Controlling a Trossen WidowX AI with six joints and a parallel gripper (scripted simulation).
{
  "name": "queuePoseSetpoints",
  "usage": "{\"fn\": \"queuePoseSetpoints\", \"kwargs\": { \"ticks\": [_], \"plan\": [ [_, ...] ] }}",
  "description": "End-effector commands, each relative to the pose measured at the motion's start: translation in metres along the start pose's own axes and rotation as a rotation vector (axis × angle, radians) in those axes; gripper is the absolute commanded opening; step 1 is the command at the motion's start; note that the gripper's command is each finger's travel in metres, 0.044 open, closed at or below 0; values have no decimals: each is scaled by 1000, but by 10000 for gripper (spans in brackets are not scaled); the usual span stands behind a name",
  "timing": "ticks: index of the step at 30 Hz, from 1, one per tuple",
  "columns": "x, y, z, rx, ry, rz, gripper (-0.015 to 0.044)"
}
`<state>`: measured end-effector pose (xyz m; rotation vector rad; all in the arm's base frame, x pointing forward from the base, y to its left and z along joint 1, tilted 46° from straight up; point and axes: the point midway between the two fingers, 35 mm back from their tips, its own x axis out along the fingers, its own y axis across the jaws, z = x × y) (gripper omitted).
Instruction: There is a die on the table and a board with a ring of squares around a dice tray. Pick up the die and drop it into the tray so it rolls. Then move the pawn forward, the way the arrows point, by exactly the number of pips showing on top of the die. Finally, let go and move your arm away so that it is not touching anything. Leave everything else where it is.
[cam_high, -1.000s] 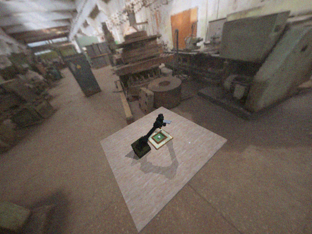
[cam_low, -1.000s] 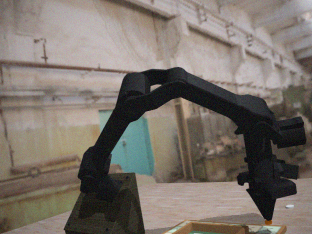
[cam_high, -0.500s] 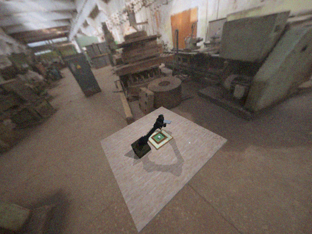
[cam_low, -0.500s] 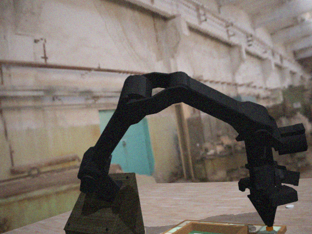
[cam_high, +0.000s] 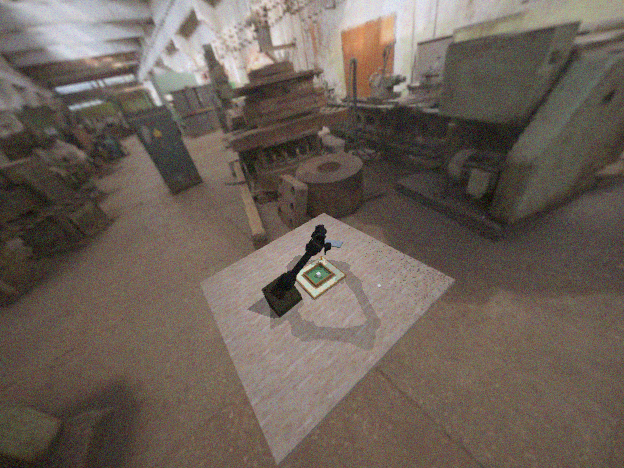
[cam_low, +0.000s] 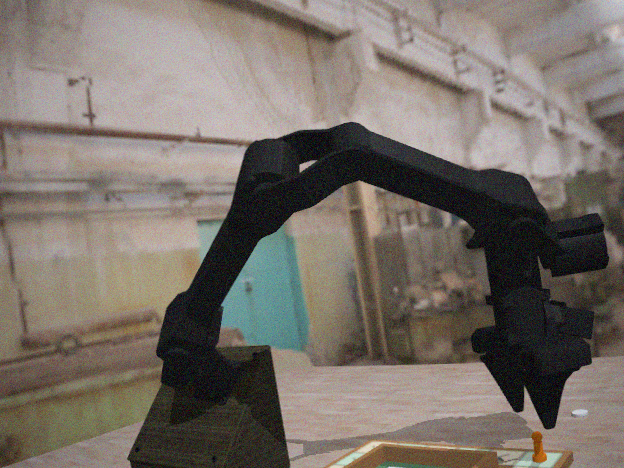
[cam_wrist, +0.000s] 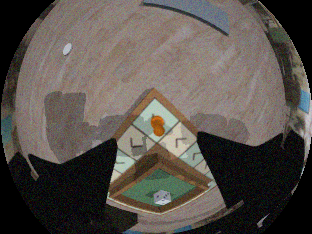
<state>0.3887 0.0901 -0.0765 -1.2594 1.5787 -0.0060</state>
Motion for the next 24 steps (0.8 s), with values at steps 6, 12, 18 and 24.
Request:
{"fn": "queuePoseSetpoints", "kwargs": {
  "ticks": [6,12,18,24],
  "plan": [
    [-43,3,-14,69,-10,5,440],
    [-82,26,-84,304,-11,14,440],
    [-97,49,-154,520,-4,15,440],
    [-87,32,-98,354,-13,10,440]
  ]
}}
